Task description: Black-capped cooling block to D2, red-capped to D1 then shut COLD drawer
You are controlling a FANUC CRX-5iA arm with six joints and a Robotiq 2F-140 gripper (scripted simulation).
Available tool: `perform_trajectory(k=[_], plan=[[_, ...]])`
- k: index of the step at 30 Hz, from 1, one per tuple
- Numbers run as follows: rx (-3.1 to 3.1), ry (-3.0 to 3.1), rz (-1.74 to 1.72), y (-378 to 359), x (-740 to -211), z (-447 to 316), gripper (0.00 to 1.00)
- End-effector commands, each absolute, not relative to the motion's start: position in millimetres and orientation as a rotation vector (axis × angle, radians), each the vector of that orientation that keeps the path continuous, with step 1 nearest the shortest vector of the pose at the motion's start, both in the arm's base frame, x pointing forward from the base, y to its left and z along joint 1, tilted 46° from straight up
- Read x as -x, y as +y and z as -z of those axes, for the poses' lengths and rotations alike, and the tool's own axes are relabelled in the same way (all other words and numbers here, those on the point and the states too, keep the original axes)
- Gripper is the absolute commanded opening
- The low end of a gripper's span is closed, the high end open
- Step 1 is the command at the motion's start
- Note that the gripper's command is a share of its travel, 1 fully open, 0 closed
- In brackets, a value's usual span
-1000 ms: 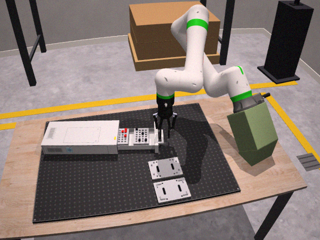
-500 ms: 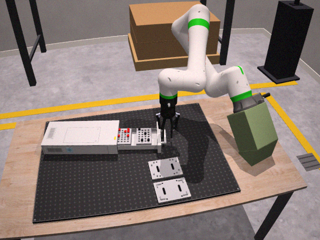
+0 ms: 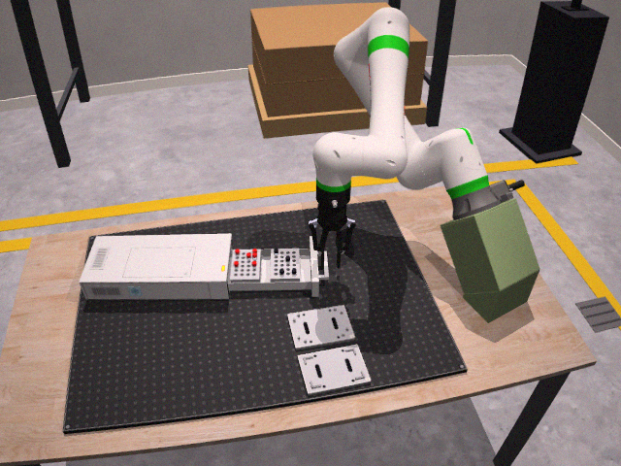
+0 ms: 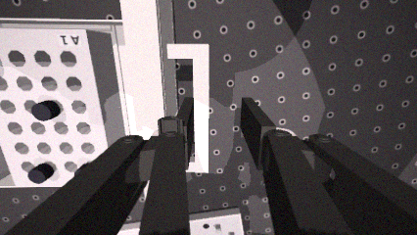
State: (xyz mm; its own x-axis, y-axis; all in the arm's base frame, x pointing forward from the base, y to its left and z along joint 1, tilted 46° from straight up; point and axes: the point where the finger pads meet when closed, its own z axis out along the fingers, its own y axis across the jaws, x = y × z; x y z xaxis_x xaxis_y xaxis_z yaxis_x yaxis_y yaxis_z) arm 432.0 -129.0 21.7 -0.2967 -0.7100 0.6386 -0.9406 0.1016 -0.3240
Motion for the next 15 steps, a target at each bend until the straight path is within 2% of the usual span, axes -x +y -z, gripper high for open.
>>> perform_trajectory(k=[1, 15], plan=[[-1.627, -2.064, -1.006, -127.8, -427.9, -20.4, 0.34], [-1.627, -2.064, -1.006, -127.3, -422.5, -18.5, 0.34]])
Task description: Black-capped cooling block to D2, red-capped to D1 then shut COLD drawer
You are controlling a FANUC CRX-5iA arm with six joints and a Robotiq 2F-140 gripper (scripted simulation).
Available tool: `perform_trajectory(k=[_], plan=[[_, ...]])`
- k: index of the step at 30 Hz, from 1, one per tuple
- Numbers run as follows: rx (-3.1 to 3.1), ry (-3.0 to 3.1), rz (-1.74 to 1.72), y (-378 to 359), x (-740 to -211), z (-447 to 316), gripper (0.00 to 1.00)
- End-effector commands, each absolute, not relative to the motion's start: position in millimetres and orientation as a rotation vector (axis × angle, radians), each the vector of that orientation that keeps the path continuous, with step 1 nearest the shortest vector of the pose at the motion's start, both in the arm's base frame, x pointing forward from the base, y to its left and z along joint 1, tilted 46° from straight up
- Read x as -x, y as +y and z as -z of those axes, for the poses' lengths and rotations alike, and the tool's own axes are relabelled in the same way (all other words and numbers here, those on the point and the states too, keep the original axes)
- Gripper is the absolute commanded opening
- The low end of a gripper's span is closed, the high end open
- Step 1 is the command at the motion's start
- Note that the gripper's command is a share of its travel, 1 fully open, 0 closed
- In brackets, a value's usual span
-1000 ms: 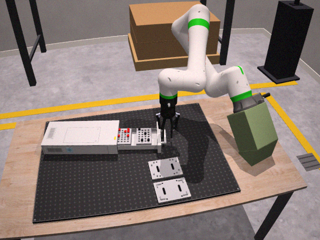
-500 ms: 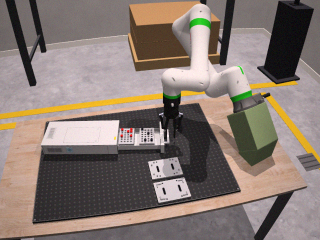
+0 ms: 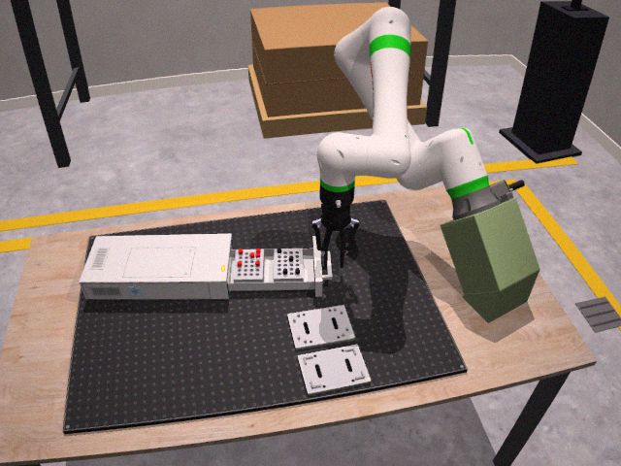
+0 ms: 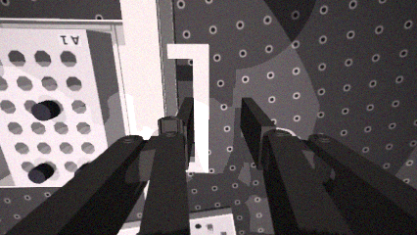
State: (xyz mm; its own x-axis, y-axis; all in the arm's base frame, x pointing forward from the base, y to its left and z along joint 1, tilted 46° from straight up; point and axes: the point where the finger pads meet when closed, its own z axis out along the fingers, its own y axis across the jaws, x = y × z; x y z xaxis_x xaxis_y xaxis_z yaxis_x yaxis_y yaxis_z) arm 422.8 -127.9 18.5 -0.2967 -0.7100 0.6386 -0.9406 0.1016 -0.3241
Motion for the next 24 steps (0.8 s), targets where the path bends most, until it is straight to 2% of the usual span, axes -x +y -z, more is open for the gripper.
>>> perform_trajectory(k=[1, 24], plan=[[-1.627, -2.064, -1.006, -127.2, -422.2, -18.4, 0.34], [-1.627, -2.064, -1.006, -126.5, -415.6, -16.2, 0.34]])
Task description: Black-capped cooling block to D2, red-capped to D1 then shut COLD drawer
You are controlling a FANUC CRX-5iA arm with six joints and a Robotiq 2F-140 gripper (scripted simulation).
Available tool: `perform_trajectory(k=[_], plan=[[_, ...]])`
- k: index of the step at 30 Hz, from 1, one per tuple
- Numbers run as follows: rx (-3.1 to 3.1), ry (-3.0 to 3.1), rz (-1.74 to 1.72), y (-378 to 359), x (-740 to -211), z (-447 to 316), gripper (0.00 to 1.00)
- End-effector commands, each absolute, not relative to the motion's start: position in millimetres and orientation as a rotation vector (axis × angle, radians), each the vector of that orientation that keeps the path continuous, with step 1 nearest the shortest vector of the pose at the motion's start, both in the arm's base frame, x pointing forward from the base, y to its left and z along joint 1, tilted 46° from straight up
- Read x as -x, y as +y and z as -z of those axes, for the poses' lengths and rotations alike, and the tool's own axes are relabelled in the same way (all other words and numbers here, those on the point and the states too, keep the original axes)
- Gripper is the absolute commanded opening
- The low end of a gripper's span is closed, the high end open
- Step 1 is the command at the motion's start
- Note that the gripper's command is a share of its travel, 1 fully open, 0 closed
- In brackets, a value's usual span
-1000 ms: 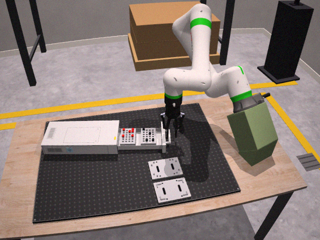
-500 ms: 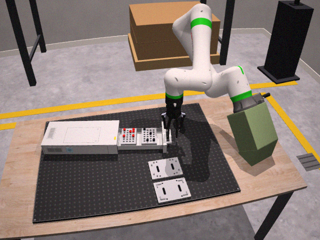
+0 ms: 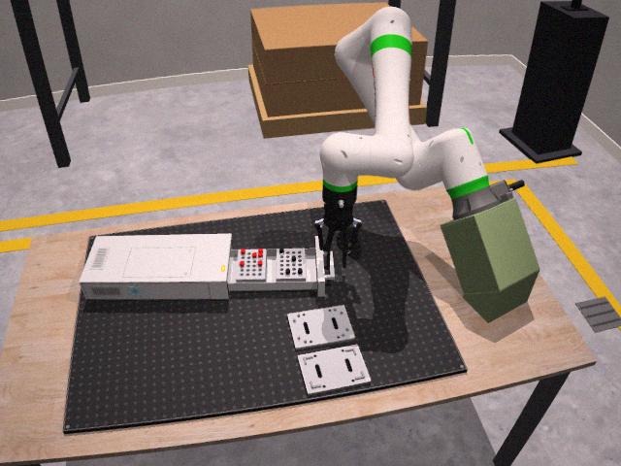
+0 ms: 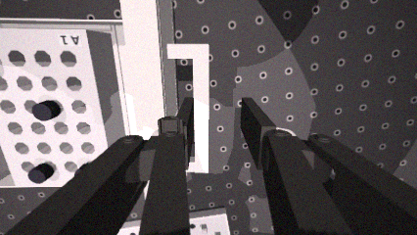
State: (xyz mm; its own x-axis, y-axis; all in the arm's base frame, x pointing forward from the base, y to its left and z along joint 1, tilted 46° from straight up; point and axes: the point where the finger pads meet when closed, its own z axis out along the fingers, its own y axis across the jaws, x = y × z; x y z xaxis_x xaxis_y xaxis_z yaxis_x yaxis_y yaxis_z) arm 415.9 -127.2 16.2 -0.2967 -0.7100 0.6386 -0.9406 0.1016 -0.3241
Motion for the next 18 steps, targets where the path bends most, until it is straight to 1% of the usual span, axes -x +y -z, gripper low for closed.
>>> perform_trajectory(k=[1, 18], plan=[[-1.627, -2.064, -1.006, -126.5, -415.3, -16.0, 0.34], [-1.627, -2.064, -1.006, -126.0, -410.6, -14.4, 0.34]])
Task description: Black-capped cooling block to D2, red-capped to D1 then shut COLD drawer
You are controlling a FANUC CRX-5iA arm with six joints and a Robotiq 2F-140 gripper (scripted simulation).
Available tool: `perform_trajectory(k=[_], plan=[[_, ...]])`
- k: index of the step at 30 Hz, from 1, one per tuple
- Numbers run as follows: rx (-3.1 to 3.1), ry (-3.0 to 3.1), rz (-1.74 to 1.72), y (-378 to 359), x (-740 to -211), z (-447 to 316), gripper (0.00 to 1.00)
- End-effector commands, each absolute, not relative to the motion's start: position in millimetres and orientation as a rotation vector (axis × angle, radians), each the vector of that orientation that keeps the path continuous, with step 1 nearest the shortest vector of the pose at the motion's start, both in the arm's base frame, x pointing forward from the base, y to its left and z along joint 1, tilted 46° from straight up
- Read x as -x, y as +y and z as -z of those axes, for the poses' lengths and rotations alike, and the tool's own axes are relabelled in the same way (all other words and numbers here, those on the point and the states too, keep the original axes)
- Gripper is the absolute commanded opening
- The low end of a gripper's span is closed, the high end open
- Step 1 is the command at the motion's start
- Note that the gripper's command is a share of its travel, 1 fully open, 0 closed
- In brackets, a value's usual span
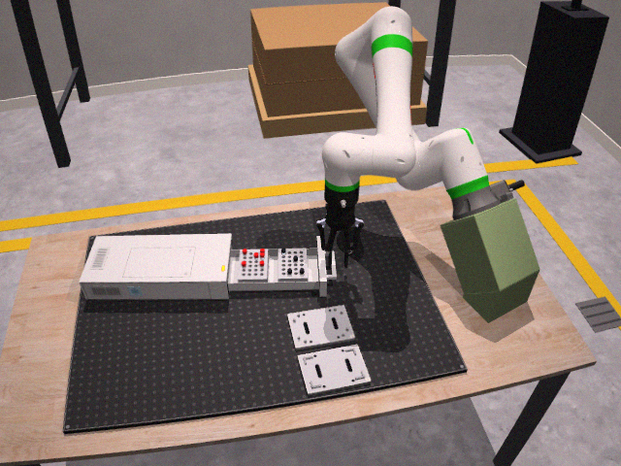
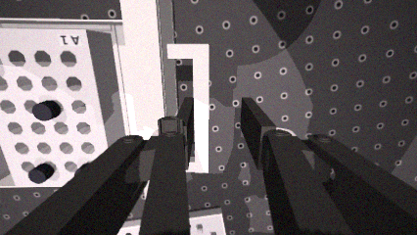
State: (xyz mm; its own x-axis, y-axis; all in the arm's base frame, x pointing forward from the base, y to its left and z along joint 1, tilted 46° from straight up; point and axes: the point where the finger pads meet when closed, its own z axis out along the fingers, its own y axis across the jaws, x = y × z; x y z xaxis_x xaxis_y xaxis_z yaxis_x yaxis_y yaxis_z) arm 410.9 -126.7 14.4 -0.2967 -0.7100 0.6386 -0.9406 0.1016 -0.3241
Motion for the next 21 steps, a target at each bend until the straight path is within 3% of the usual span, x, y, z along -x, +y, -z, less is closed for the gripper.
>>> perform_trajectory(k=[1, 21], plan=[[-1.627, -2.064, -1.006, -125.9, -410.3, -14.3, 0.34], [-1.627, -2.064, -1.006, -125.4, -405.6, -12.7, 0.34]])
